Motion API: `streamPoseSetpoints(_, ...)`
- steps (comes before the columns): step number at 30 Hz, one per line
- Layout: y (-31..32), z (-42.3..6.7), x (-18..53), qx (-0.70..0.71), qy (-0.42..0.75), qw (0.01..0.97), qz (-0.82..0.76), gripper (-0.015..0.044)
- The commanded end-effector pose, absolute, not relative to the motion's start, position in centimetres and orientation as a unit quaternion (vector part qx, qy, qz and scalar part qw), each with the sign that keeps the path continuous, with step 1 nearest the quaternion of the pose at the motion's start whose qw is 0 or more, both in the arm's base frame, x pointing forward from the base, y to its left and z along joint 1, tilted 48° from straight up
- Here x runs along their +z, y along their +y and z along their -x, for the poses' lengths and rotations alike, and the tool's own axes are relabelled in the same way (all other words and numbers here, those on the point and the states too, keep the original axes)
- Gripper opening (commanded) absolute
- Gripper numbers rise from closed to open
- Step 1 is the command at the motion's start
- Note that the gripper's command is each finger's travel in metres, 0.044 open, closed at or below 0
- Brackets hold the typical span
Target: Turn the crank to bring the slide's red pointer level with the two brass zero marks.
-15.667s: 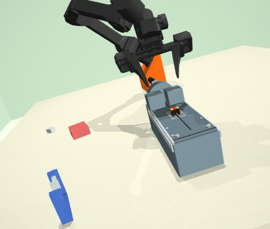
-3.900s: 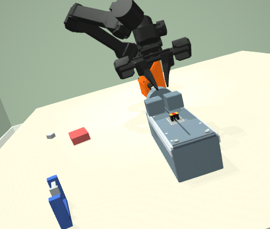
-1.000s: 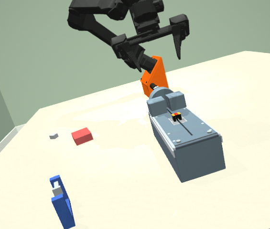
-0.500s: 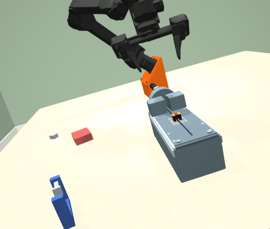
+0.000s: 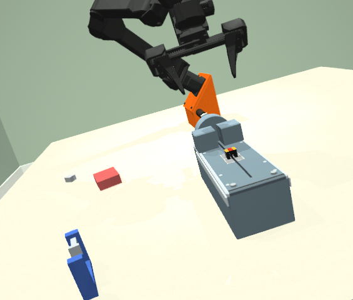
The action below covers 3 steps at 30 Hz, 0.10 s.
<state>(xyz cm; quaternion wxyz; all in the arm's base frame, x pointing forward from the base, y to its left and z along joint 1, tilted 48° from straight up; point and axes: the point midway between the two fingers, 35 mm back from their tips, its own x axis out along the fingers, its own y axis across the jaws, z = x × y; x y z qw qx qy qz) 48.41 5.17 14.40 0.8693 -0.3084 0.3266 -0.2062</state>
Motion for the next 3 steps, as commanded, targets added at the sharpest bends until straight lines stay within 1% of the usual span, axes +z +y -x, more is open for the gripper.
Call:
streamPoseSetpoints(1, 5.19, -48.4, 14.57, -0.209, 0.325, 0.87, 0.307, 0.044)
streamPoseSetpoints(3, 5.19, -48.4, 14.57, -0.209, 0.325, 0.87, 0.307, 0.044)
